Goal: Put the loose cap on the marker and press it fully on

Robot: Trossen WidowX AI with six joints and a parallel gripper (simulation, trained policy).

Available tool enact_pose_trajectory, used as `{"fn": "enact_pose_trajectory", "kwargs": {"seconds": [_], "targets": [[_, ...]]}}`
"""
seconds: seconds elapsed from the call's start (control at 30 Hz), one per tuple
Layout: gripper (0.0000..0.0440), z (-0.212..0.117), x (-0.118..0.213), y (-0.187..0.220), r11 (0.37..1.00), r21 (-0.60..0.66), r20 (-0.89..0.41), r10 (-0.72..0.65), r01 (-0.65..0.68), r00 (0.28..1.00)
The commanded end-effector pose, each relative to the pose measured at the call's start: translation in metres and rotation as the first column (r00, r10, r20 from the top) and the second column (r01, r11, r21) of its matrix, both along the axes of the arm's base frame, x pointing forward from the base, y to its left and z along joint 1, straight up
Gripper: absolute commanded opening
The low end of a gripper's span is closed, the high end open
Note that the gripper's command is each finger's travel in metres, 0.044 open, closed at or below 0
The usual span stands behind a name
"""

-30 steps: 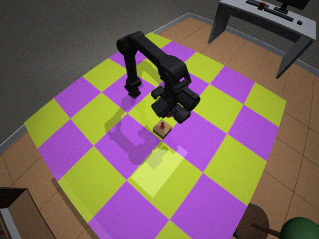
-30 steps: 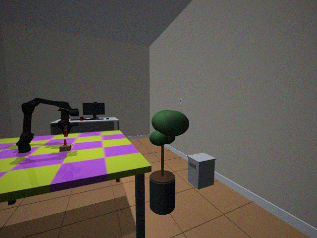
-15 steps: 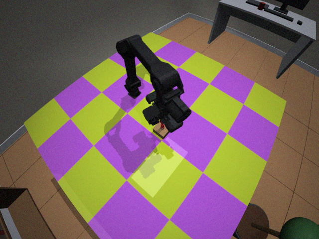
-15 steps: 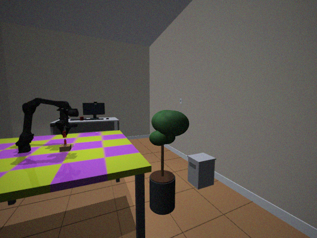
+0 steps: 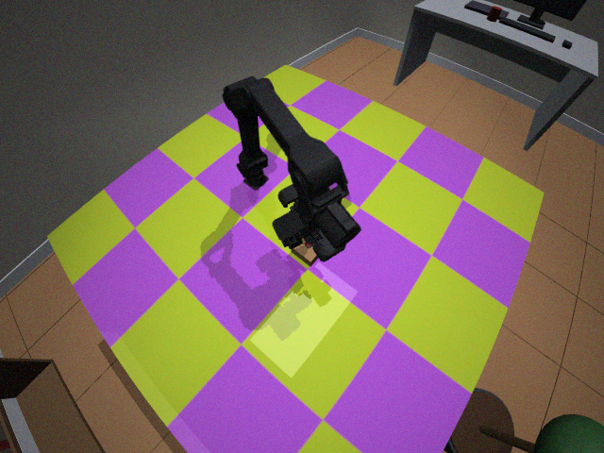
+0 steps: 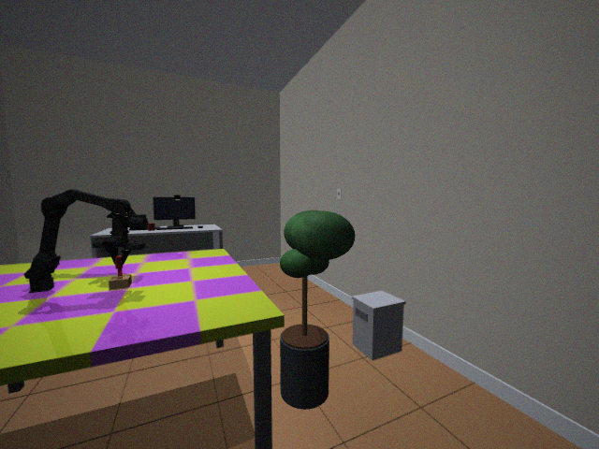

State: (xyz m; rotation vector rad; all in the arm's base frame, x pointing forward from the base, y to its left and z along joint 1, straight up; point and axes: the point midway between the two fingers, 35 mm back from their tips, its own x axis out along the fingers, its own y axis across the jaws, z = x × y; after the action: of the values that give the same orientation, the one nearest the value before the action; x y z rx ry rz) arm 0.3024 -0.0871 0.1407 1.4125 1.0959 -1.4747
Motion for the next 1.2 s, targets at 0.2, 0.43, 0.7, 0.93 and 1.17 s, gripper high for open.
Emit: {"fn": "enact_pose_trajectory", "kwargs": {"seconds": [0.2,0.43,0.7,0.93,1.17], "targets": [[0.0019,-0.031,-0.003,0.001,0.999,0.034,-0.047,0.026,-0.025,0.999],[0.0097,-0.046,-0.007,0.001,0.999,0.036,-0.071,0.044,-0.041,0.997],[0.023,-0.049,-0.014,0.003,0.998,0.044,-0.089,0.057,-0.053,0.994],[0.0387,-0.046,-0.016,0.003,0.998,0.044,-0.073,0.056,-0.052,0.996],[0.044,-0.031,-0.011,0.001,0.999,0.021,-0.012,0.043,-0.043,0.999]]}}
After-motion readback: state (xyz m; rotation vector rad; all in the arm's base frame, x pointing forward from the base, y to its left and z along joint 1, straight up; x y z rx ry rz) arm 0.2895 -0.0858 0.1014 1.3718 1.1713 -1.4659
